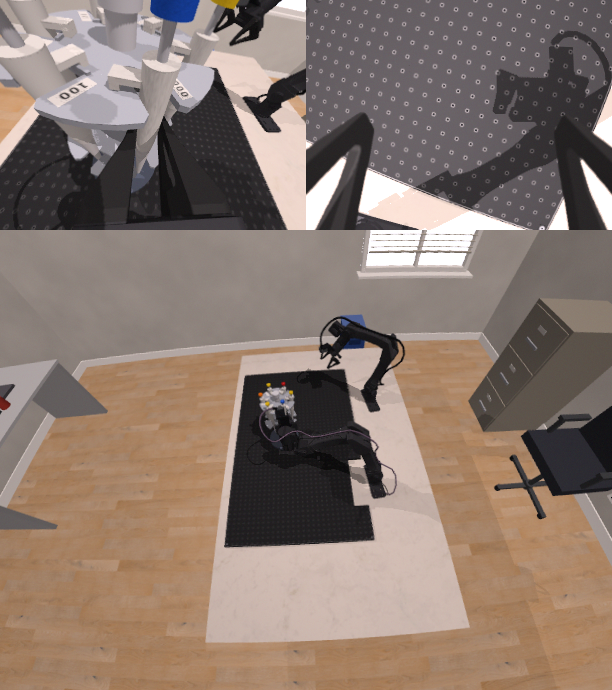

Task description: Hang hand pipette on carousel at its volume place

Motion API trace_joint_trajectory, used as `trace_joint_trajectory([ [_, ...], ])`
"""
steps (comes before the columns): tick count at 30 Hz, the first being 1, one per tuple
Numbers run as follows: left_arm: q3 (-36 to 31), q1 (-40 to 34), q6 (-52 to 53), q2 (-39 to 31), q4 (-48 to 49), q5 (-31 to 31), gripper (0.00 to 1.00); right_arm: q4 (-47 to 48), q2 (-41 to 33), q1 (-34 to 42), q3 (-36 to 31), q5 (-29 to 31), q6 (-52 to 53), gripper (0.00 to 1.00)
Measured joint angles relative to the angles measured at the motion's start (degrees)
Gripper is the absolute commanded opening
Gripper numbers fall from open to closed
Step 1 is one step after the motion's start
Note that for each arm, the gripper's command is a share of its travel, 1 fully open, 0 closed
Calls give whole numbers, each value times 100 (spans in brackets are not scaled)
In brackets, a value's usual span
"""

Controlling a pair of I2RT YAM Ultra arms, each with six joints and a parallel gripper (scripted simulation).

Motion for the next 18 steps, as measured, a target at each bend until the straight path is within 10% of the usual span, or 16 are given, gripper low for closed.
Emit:
trace_joint_trajectory([
  [18, 0, 0, 0, 33, 48, 2, 12, 0, 0, 0, 0, 0, 0, 100],
])
